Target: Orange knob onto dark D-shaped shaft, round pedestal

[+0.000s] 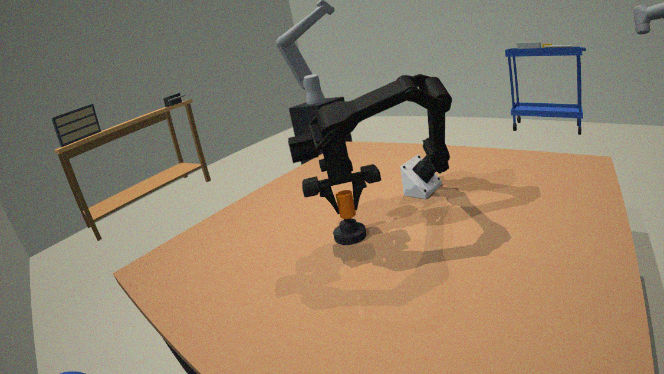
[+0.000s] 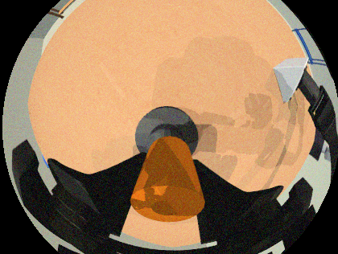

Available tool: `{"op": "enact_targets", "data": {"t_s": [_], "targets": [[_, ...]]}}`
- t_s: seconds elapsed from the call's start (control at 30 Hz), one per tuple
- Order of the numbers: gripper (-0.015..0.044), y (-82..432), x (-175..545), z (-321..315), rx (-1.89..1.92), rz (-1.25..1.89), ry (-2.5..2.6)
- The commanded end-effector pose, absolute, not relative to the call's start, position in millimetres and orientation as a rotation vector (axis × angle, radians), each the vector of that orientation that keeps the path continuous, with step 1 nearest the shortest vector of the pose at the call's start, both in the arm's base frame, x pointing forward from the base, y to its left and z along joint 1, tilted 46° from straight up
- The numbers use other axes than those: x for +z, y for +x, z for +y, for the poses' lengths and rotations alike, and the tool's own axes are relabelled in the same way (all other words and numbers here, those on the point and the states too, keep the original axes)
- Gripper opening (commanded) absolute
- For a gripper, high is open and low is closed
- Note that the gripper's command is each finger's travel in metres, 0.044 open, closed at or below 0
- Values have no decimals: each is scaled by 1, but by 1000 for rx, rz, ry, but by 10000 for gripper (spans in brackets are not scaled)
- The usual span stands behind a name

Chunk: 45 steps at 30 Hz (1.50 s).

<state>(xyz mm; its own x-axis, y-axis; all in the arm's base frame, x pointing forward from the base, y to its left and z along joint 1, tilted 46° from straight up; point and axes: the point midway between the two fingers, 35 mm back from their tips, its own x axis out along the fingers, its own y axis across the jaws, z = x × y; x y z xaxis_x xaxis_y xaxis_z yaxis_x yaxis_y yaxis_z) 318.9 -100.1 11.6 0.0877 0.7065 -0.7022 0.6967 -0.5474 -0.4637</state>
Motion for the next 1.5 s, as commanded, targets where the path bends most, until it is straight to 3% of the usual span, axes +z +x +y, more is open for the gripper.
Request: {"op": "enact_targets", "data": {"t_s": [0.0,1.3,1.47], "targets": [[0,320,12,-101,1505,-1480,-2310],[0,321,13,-103,1505,-1480,-2311],[0,320,13,-103,1549,-1345,-2240]]}}
